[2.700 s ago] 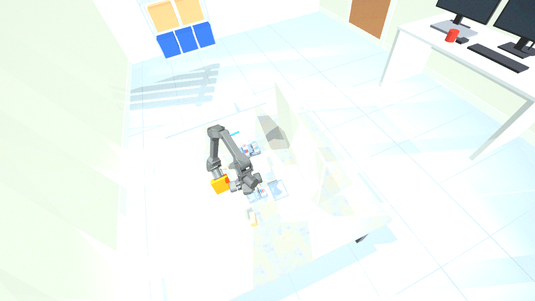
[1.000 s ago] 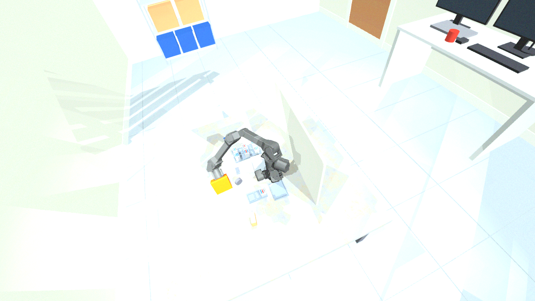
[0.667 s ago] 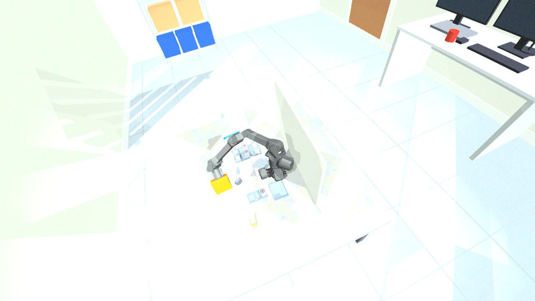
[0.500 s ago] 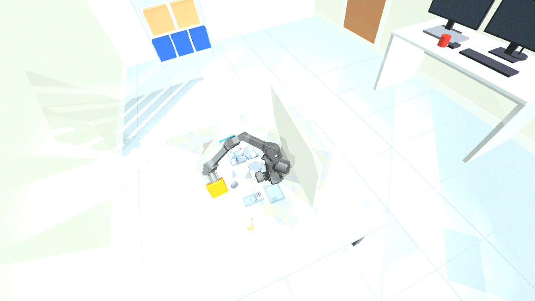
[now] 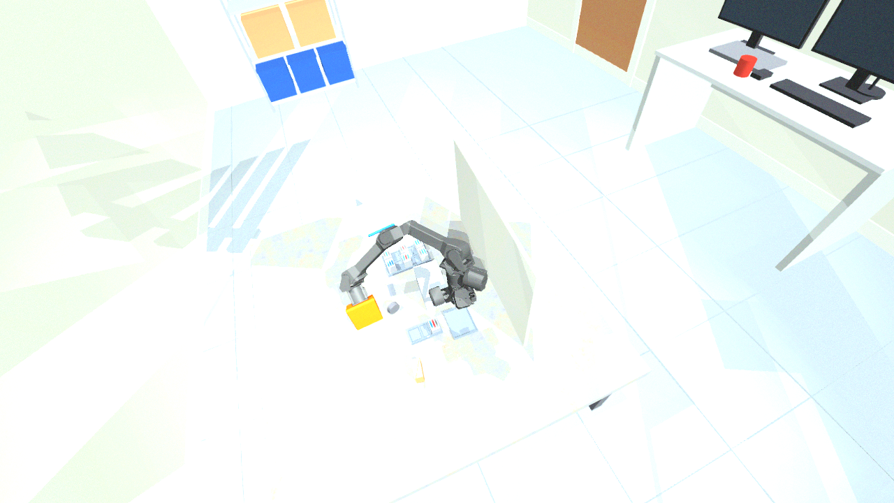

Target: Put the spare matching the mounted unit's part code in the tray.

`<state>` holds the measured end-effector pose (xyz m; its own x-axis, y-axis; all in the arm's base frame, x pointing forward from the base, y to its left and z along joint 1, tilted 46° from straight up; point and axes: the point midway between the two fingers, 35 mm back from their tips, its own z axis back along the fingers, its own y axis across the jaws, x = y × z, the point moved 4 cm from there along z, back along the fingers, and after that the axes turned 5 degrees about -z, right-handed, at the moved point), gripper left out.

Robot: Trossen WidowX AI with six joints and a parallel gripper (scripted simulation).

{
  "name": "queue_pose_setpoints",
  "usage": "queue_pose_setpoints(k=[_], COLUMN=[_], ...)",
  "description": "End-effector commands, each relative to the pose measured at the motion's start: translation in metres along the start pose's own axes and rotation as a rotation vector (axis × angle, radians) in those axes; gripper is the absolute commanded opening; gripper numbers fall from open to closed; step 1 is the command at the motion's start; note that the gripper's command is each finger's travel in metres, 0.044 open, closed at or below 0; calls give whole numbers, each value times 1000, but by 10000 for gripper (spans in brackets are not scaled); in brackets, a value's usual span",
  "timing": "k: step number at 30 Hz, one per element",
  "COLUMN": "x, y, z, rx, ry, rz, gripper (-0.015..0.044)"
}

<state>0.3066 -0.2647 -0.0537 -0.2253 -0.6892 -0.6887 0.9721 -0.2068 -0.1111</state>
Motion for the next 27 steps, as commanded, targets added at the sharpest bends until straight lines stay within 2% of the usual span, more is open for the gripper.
queue_pose_setpoints(k=[1,27], x=[0,2], y=[1,4], z=[-4,-26], rx=[4,5], ry=[2,2], rz=[-6,-6], gripper=[0,0])
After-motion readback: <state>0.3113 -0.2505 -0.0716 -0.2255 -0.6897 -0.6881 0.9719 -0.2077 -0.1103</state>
